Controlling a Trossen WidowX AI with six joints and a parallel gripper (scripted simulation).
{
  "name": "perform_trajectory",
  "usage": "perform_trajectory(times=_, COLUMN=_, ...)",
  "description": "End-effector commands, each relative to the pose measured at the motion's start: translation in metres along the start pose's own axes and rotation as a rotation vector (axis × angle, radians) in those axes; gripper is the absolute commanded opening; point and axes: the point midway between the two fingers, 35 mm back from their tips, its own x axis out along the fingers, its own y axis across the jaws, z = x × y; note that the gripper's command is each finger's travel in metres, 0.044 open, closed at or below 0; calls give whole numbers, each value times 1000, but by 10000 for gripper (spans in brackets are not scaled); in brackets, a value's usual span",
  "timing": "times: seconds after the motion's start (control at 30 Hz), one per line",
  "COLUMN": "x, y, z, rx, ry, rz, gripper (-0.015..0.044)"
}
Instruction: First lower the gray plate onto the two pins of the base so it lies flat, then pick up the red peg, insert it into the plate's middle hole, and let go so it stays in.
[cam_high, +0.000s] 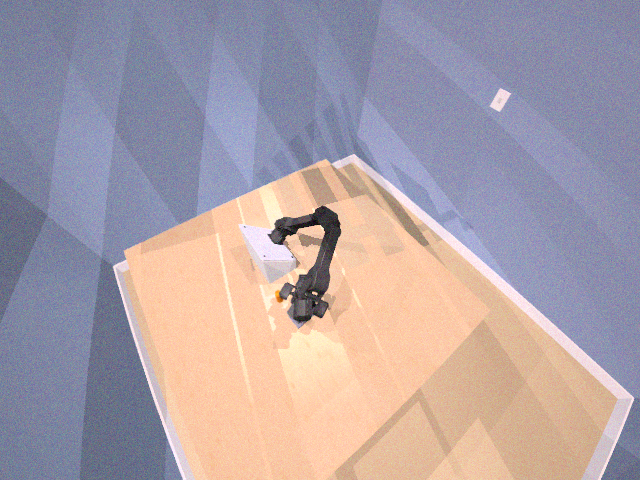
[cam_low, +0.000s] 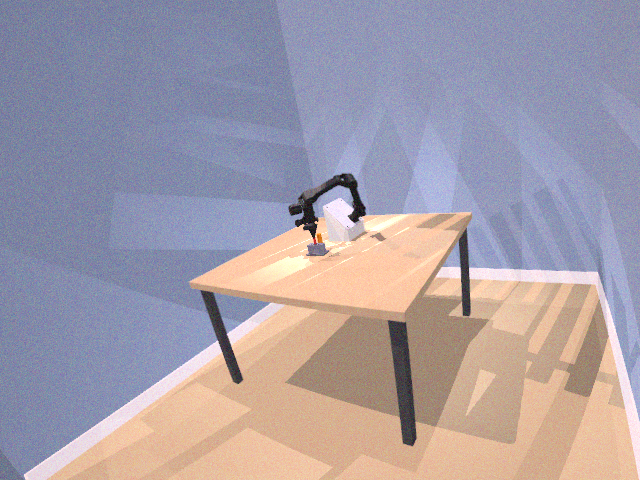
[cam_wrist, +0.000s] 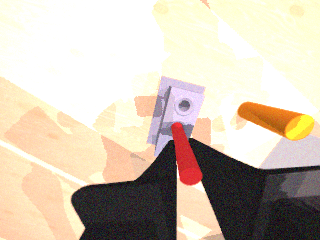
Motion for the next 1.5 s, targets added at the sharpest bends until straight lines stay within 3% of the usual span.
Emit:
perform_trajectory(times=0.0, x=0, y=0, z=0, rx=0, ry=0, rz=0, gripper=0)
perform_trajectory(times=0.2, x=0, y=0, z=0, rx=0, ry=0, rz=0, gripper=150)
perform_trajectory(times=1.47, x=-18, y=-1, z=-2, rx=11, ry=0, rz=5, gripper=150)
